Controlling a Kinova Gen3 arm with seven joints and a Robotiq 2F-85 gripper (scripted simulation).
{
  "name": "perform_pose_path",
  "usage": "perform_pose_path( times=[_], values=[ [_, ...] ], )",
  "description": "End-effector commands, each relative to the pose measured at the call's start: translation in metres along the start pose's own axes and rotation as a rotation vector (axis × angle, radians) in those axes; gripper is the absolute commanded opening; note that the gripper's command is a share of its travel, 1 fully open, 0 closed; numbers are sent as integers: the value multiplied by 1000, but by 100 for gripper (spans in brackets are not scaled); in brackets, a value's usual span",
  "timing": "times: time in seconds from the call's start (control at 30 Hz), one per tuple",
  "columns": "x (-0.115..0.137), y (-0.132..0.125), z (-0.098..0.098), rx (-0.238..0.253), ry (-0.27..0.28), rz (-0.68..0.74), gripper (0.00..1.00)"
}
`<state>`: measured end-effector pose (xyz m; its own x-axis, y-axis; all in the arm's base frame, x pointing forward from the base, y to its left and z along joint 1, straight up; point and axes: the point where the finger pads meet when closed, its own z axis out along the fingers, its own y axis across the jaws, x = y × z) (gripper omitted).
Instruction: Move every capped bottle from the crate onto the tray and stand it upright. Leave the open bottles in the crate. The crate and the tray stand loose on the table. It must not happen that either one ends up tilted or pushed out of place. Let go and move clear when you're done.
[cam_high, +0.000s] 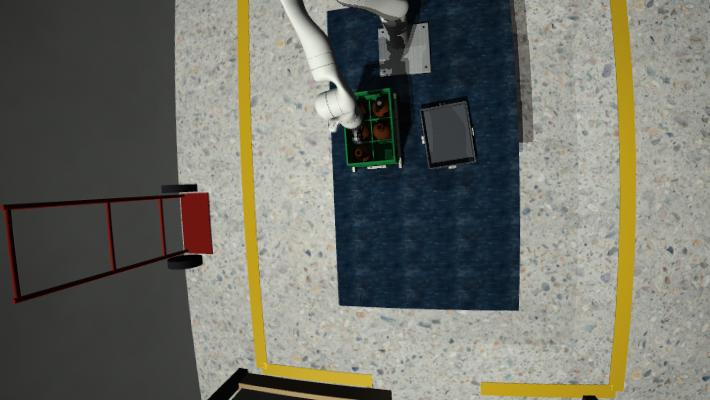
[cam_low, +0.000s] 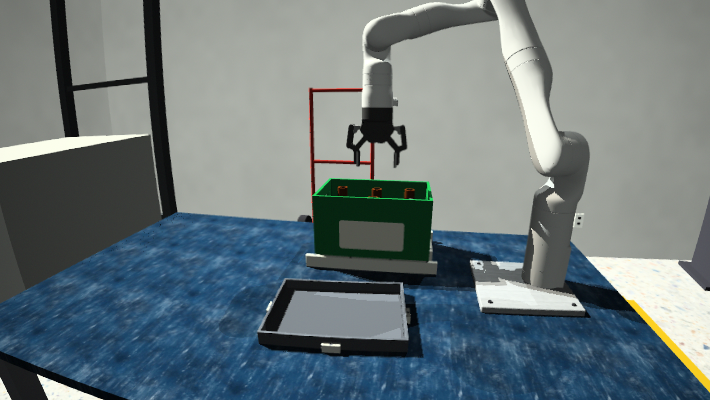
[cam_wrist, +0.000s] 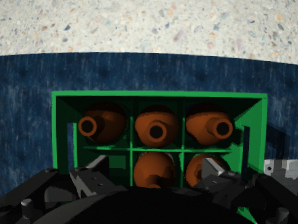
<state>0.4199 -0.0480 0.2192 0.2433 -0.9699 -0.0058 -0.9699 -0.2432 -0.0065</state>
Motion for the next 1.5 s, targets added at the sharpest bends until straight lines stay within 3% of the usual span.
perform_pose_path(
  times=[0.0,1.47],
  values=[
    [3,0,0,-3,8,1,100],
    [8,2,-2,-3,8,1,100]
  ],
)
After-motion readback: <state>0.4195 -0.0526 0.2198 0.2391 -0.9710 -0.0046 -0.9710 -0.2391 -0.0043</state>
